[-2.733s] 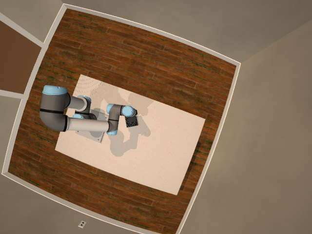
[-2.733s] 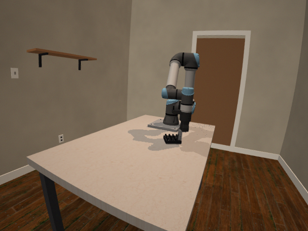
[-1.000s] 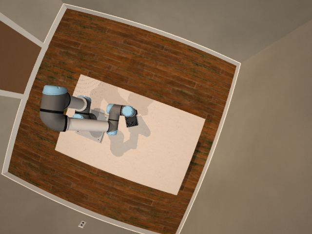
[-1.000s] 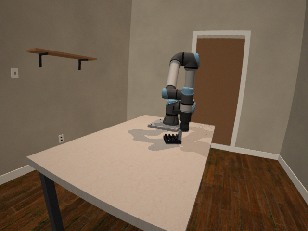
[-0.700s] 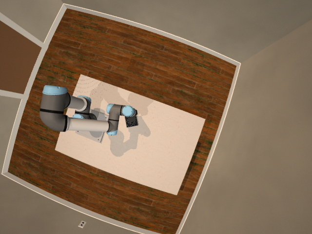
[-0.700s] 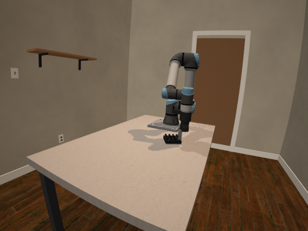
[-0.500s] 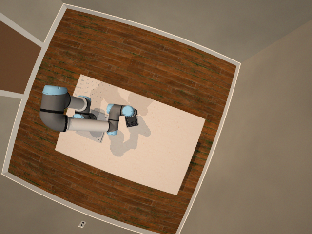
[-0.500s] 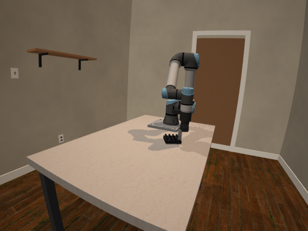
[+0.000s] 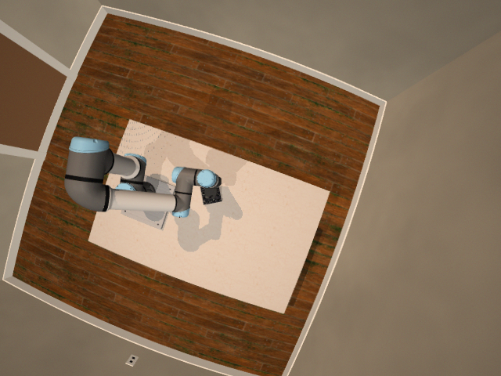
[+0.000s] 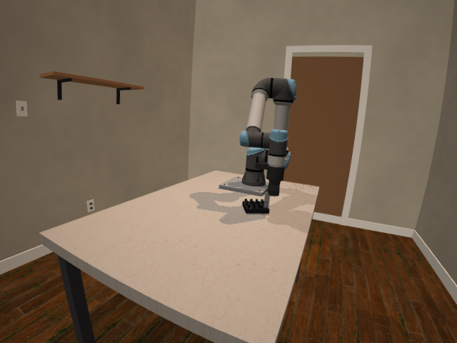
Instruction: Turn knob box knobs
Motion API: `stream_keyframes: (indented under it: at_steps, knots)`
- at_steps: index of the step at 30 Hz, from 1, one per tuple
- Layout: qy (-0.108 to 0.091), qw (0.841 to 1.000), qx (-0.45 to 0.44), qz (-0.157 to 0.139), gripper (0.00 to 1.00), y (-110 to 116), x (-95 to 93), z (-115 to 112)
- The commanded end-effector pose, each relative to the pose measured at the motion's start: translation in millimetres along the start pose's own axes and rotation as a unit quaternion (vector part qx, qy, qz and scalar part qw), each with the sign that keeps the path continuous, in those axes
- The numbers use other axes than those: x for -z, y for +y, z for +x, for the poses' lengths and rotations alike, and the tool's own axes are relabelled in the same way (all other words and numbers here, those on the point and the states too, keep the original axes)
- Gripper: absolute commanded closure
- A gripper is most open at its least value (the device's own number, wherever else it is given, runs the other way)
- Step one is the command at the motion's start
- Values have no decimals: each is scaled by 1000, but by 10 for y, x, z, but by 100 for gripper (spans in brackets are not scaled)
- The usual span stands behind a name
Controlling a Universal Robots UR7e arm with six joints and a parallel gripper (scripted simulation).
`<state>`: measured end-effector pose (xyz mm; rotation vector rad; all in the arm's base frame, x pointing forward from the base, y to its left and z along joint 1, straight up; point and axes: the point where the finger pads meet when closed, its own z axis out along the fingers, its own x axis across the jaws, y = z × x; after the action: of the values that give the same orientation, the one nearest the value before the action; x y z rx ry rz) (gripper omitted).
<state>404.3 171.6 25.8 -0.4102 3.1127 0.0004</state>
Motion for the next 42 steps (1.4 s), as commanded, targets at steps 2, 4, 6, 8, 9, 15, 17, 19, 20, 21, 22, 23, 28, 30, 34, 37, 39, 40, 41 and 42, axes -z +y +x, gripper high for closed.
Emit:
stream_keyframes:
  at_steps: [2,4,6,8,9,15,17,19,20,21,22,23,28,30,34,37,39,40,41,42]
  knots:
    - [0,998,-57,0,70,6,-1,-12]
    - [0,997,-75,0,70,6,-1,-12]
    - [0,996,-94,0,70,5,-1,-12]
    - [0,996,-94,0,70,5,-1,-12]
    - [0,995,-103,0,70,5,-1,-12]
    - [0,986,-165,0,70,1,-1,-13]
    - [0,983,-186,0,70,0,-1,-13]
    - [0,978,-208,0,70,-2,-1,-13]
    - [0,976,-219,1,70,-3,-1,-13]
    - [0,973,-230,1,70,-3,-1,-13]
    - [0,971,-241,1,70,-3,-1,-13]
    - [0,968,-252,1,70,-3,-1,-13]
    - [0,959,-284,1,70,-2,-1,-13]
    - [0,952,-307,1,70,-5,-1,-13]
    - [0,937,-350,1,70,-7,-1,-13]
    - [0,925,-380,1,70,-8,-1,-14]
    - [0,917,-399,1,70,-9,-1,-14]
    - [0,912,-409,1,70,-9,-1,-14]
    - [0,912,-409,1,70,-9,-1,-14]
    - [0,912,-409,1,70,-9,-1,-14]
